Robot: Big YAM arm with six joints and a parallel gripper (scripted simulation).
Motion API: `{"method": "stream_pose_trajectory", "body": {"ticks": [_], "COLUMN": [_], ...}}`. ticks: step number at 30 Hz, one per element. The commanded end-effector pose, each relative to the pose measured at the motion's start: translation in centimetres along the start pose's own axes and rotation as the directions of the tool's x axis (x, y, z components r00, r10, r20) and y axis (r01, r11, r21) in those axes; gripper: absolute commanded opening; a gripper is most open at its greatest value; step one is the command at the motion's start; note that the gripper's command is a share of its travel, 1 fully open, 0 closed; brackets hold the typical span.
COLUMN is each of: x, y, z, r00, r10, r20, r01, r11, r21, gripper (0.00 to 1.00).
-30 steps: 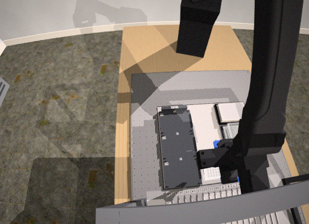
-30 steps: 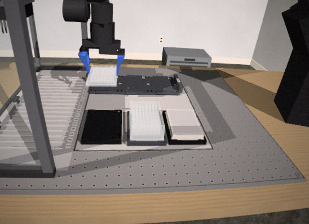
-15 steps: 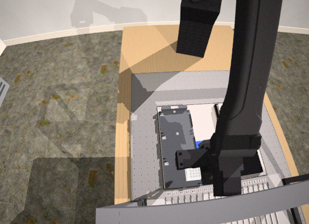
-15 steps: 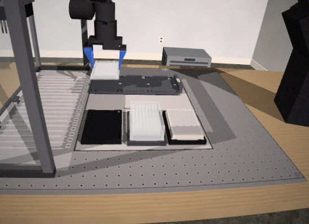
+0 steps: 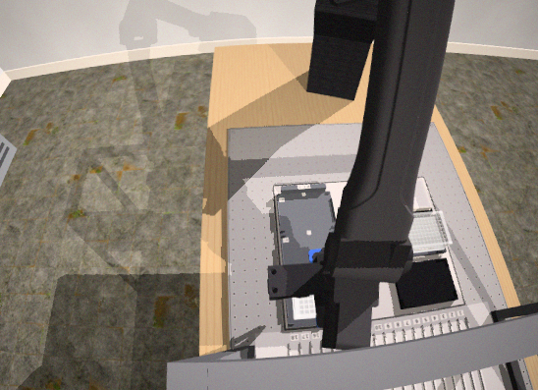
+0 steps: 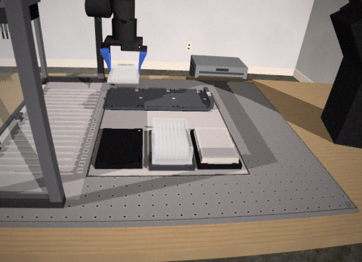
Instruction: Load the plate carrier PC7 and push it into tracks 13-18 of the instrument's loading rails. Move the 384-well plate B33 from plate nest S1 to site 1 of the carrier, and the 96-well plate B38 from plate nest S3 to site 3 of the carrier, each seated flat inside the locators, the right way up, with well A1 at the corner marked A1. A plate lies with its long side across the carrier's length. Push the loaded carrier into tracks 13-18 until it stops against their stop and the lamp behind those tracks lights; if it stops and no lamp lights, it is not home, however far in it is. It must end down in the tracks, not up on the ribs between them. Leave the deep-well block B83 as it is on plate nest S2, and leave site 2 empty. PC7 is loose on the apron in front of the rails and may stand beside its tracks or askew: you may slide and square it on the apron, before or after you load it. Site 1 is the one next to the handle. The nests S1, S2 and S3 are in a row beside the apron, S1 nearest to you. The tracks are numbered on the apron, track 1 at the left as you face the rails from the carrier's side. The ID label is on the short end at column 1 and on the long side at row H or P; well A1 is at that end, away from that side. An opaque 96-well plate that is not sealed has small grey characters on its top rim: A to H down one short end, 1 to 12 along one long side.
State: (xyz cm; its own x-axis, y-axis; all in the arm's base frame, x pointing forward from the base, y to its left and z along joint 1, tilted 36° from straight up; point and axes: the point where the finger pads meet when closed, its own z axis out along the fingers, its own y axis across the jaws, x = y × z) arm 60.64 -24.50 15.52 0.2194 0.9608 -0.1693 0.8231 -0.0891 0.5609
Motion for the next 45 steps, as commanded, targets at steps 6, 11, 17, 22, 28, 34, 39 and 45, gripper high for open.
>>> {"method": "stream_pose_trajectory", "body": {"ticks": [6,11,17,22,28,34,39,45], "x": [-0.8,-0.8,-0.8,-0.8,-0.8,-1.1,-1.5,-1.7], "y": [1.9,1.9,1.9,1.9,2.3,2.4,2.1,2.0], "z": [-1.3,-1.3,-1.3,-1.3,0.4,1.5,2.9,4.5], "r00": [1.000,1.000,1.000,1.000,1.000,1.000,1.000,1.000], "r10": [-0.008,-0.008,-0.008,-0.008,-0.019,-0.008,-0.007,-0.006], "r20": [0.009,0.009,0.009,0.009,0.006,0.010,0.014,0.014], "r01": [0.008,0.008,0.008,0.008,0.019,0.008,0.008,0.007], "r11": [0.999,0.999,0.999,0.999,0.999,0.999,0.999,0.999], "r21": [-0.033,-0.033,-0.033,-0.033,-0.032,-0.040,-0.038,-0.036], "gripper": [0.00,0.00,0.00,0.00,0.00,0.00,0.00,0.00]}}
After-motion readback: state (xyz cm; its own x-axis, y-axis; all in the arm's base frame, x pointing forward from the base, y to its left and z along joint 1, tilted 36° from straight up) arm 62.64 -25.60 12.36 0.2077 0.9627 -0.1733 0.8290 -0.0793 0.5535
